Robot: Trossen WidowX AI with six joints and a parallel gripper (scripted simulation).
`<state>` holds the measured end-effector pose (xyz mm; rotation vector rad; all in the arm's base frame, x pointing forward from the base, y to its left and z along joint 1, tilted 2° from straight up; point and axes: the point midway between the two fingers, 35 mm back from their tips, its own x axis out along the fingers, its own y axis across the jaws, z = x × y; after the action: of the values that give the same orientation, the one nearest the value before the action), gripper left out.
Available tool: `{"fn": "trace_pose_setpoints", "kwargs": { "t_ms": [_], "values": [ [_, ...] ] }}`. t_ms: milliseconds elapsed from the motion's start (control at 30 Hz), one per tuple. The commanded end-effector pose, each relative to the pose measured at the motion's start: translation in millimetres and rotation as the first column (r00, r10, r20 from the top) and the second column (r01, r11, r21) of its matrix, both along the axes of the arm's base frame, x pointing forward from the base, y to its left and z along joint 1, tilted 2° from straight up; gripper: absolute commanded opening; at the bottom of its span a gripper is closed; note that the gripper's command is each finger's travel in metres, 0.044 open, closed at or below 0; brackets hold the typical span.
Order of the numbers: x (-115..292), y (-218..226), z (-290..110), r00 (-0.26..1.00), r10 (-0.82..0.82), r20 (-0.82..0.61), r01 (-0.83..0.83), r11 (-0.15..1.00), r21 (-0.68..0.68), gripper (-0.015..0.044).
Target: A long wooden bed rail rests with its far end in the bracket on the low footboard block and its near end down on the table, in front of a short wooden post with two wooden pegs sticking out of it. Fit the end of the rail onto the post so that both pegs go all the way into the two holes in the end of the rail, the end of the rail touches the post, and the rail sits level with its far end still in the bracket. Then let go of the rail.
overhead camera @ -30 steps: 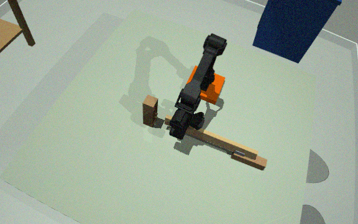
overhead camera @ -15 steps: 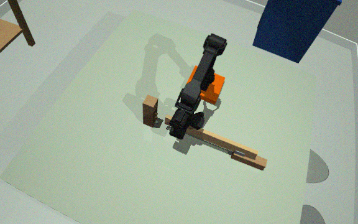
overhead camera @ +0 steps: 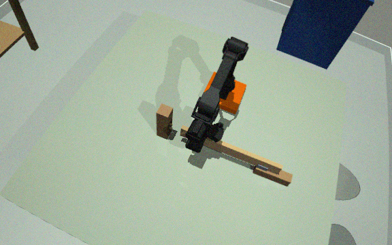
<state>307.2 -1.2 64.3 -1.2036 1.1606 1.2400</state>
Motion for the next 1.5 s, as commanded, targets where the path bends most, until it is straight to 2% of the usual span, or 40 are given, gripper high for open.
{"fn": "trace_pose_setpoints", "kwargs": {
  "t_ms": [0,1467],
  "values": [
    [1.7,0.1,2.4,1.000,-0.001,0.006,0.001,1.000,0.001,0.0000],
    [0.4,-7.5,0.3,1.000,-0.001,0.006,0.001,1.000,0.000,0.0000]
  ]
}}
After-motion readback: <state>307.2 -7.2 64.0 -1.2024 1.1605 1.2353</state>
